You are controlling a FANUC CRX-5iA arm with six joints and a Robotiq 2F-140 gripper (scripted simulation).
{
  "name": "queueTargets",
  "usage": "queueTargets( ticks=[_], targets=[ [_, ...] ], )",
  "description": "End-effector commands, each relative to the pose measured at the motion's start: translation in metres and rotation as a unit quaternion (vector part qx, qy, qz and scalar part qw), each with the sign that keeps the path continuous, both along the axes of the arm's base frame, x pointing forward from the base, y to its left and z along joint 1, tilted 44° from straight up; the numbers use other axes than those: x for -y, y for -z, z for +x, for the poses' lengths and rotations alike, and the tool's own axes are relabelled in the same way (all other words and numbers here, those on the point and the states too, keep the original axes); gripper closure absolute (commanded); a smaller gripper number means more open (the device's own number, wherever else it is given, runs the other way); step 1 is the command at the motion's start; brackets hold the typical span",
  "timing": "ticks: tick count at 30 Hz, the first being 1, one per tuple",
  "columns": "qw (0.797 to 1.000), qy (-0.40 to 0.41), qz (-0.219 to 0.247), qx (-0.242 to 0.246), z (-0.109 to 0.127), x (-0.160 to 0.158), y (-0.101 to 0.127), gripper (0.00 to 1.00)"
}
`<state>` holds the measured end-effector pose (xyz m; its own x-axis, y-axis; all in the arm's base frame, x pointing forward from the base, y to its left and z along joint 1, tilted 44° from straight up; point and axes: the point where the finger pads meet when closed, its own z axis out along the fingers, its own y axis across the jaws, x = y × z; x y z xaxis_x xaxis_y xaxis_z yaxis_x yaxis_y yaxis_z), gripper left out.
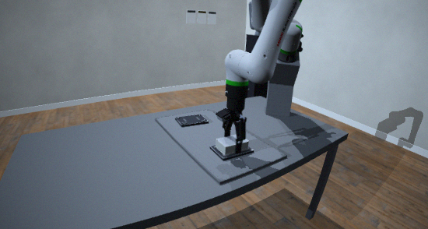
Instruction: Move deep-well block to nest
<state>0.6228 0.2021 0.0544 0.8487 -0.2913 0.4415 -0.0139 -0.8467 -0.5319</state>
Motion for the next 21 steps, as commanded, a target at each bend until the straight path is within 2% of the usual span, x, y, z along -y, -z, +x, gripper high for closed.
queueTargets(
  ticks=[1, 17, 18, 21],
  targets=[
    [1.000, 0.000, 0.000, 0.001, 0.0003, 0.0003, -0.0007, 0.37],
    [1.000, 0.000, 0.000, 0.001, -0.0001, 0.0007, -0.0012, 0.40],
    [1.000, 0.000, 0.000, 0.001, -0.0001, 0.0007, -0.0012, 0.90],
    [1.000, 0.000, 0.000, 0.001, -0.0001, 0.0007, -0.0012, 0.90]
  ],
)
